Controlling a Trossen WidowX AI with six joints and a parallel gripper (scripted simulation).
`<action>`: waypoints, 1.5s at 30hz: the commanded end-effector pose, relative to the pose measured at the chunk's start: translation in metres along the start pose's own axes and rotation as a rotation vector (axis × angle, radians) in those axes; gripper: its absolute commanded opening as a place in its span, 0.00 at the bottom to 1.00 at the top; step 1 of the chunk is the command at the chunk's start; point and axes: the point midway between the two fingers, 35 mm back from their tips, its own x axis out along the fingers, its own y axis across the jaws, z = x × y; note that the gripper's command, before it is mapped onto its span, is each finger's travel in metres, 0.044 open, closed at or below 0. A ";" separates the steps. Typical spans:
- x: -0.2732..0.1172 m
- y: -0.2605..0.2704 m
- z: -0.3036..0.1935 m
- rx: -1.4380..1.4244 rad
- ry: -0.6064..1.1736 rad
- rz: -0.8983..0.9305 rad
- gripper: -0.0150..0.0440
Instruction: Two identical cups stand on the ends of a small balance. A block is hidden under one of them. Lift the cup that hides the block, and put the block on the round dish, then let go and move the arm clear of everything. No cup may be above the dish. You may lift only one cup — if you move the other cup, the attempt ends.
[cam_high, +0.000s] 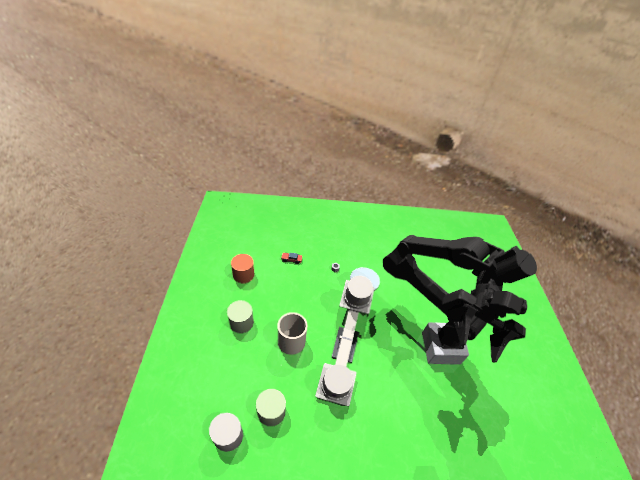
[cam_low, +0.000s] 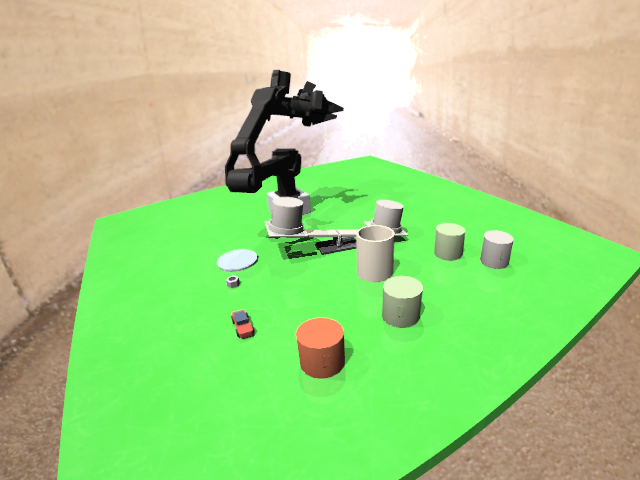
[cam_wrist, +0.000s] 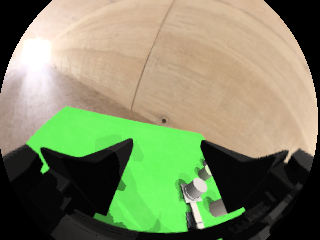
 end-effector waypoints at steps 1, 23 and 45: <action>0.000 0.000 0.000 0.002 0.002 -0.003 0.98; 0.005 -0.035 -0.020 0.278 0.287 -0.361 1.00; -0.002 -0.080 -0.057 0.598 0.550 -0.767 1.00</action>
